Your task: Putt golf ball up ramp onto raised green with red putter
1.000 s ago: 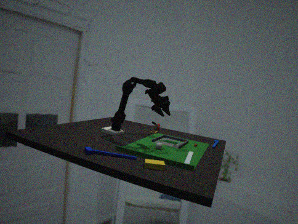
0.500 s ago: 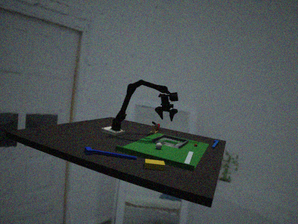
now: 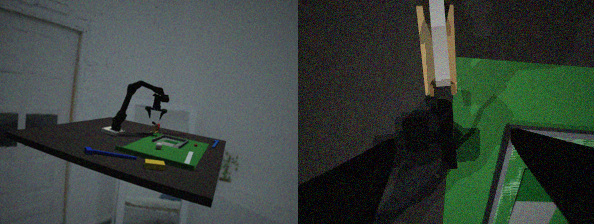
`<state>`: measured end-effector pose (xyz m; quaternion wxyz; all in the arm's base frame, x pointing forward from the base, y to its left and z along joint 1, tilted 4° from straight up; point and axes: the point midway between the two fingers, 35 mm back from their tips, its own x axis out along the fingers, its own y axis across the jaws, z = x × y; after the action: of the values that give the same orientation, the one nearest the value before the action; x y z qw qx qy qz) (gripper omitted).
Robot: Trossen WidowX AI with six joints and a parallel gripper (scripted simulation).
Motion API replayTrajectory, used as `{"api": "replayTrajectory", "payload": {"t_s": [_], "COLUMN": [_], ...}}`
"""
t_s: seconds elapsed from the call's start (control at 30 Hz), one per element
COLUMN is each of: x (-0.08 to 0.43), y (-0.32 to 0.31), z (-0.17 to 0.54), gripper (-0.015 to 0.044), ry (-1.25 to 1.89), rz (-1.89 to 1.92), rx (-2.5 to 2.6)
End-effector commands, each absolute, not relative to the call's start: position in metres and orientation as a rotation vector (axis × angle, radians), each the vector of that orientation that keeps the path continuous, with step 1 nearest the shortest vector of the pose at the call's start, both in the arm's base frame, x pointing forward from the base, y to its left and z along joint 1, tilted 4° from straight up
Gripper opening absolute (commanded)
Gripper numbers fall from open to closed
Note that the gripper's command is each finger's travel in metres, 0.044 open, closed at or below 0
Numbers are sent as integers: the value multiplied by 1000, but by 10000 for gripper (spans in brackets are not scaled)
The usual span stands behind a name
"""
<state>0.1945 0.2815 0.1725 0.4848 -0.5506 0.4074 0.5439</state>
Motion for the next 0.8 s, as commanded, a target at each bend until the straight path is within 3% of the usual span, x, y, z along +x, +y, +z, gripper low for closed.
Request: {"api": "replayTrajectory", "payload": {"t_s": [0.0, 0.77], "x": [190, 195], "y": [282, 285], "z": [171, 124], "gripper": [440, 440], "ry": [1003, 1003], "rz": [1311, 1310], "rx": [-1376, -1376]}}
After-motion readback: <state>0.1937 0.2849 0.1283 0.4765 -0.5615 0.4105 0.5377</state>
